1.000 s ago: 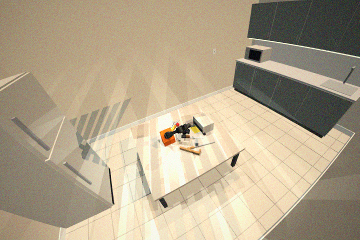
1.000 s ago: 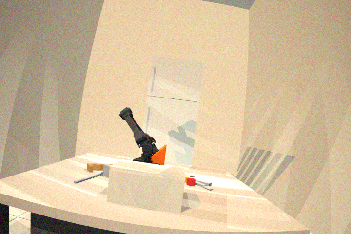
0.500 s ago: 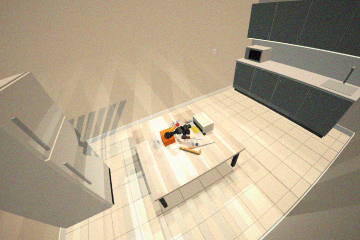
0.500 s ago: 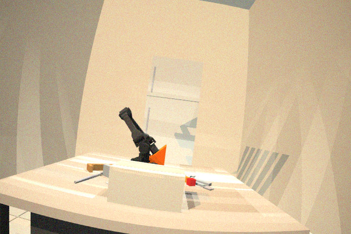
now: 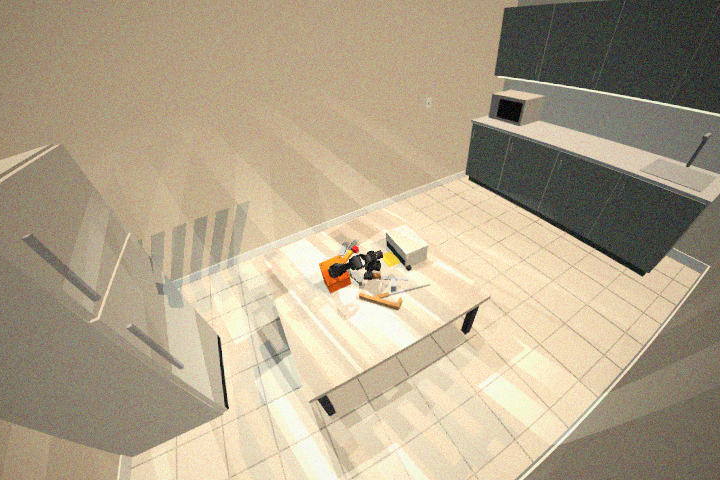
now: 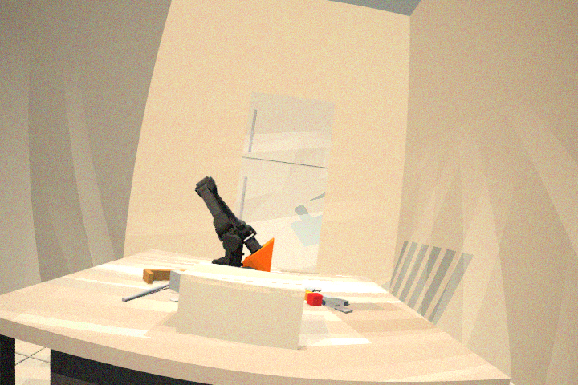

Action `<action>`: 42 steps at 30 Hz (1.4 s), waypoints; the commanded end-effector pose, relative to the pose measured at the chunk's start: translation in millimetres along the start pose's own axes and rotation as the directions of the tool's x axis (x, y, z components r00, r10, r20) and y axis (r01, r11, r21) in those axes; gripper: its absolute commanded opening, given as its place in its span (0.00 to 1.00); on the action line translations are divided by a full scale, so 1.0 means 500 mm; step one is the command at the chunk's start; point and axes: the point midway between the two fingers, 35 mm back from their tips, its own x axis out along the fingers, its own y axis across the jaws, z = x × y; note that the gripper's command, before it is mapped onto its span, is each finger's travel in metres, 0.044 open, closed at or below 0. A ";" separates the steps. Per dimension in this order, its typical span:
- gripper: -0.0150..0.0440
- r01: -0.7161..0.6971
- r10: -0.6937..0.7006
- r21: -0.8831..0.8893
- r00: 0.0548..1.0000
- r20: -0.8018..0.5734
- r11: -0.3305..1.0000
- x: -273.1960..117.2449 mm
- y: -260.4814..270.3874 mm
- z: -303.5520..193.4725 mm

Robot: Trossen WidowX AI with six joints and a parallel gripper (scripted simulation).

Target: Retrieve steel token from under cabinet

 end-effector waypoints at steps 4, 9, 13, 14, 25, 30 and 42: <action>0.25 0.000 0.000 0.001 1.000 0.003 1.000 -0.001 -0.015 0.007; 0.25 0.000 0.000 0.001 1.000 0.004 1.000 -0.001 -0.025 0.010; 0.25 0.000 0.000 0.001 1.000 0.004 1.000 -0.001 -0.033 0.013; 0.25 0.001 -0.001 0.001 1.000 0.004 1.000 -0.001 -0.035 0.014; 0.25 0.001 -0.001 0.001 1.000 0.004 1.000 -0.001 -0.058 0.022; 0.25 0.001 -0.001 0.000 1.000 0.004 1.000 -0.001 -0.069 0.026; 0.25 0.002 -0.002 0.000 1.000 0.004 1.000 -0.001 -0.095 0.036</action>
